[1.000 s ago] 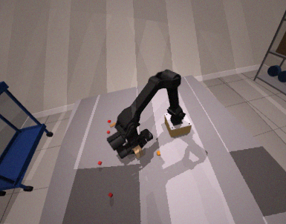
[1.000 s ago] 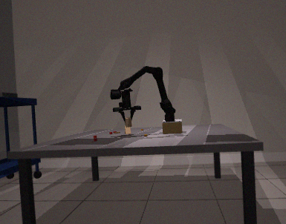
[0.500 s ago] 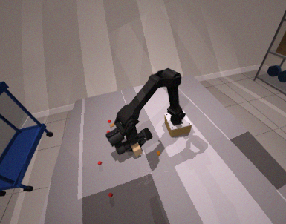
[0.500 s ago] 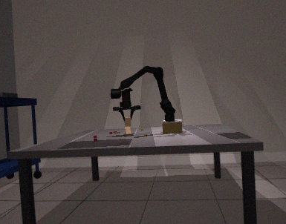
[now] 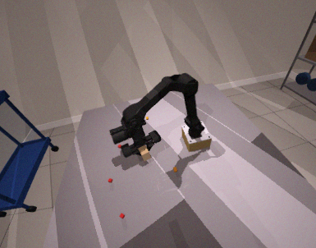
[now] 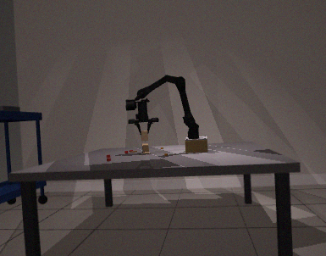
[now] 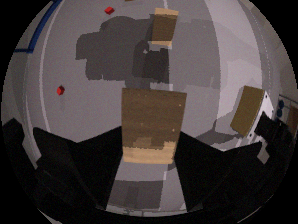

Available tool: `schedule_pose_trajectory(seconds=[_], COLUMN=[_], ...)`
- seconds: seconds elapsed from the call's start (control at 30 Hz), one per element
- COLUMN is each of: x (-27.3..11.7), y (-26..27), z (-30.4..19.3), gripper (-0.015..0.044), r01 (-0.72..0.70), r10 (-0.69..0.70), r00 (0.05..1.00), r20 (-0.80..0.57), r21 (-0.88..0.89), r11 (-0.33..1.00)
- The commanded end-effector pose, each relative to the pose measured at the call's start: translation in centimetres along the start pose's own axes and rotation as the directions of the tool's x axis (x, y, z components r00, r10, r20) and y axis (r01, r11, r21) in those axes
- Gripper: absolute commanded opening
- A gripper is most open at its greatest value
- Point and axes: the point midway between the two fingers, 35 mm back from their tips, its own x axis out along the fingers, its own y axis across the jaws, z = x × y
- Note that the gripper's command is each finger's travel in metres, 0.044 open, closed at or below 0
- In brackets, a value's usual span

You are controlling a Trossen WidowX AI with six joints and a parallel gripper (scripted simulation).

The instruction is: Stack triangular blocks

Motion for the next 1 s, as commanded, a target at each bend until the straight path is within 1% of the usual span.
schedule_pose_trajectory(seconds=[0.0,0.47,0.6,0.7,0.97], x=[-0.9,-3.1,-3.3,-2.7,0.8], y=[-0.1,-0.9,-1.1,-1.0,-0.9], z=[2.1,8.5,9.2,9.5,11.1], gripper=[0.0000,0.0000,0.0000,0.0000,0.0000], r01=[-0.008,-0.007,-0.007,-0.007,-0.007], r10=[0.008,0.007,0.007,0.007,0.007], r00=[1.000,1.000,1.000,1.000,1.000], r20=[-0.003,-0.005,-0.005,-0.005,-0.004], r21=[-0.006,-0.007,-0.007,-0.007,-0.007], r11=[1.000,1.000,1.000,1.000,1.000])
